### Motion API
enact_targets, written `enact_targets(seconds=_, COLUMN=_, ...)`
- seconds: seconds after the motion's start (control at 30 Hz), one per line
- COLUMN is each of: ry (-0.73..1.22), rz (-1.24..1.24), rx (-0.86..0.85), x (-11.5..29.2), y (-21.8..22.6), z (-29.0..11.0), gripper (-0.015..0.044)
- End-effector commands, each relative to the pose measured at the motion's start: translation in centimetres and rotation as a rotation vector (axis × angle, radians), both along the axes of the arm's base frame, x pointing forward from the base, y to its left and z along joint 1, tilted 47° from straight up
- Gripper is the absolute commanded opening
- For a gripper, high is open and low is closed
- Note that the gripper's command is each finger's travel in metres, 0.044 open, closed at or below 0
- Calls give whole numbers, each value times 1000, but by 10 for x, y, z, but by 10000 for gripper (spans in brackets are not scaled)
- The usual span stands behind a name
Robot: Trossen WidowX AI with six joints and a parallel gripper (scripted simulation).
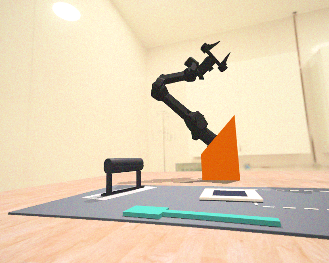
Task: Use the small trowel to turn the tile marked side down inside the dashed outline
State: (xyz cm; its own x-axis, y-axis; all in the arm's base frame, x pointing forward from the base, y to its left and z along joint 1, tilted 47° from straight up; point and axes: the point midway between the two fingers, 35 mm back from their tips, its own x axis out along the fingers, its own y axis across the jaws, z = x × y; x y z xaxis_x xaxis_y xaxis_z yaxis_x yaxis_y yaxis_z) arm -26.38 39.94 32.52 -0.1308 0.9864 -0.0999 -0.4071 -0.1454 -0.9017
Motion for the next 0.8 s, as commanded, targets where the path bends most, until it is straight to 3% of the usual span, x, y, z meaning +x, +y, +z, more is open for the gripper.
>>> enact_targets(seconds=0.0, ry=0, rz=0, rx=0, x=0, y=0, z=0, gripper=374)
enact_targets(seconds=0.33, ry=0, rz=0, rx=0, x=0, y=0, z=0, gripper=111)
enact_targets(seconds=0.67, ry=0, rz=0, rx=0, x=0, y=0, z=0, gripper=100)
enact_targets(seconds=0.77, ry=0, rz=0, rx=0, x=0, y=0, z=0, gripper=21)
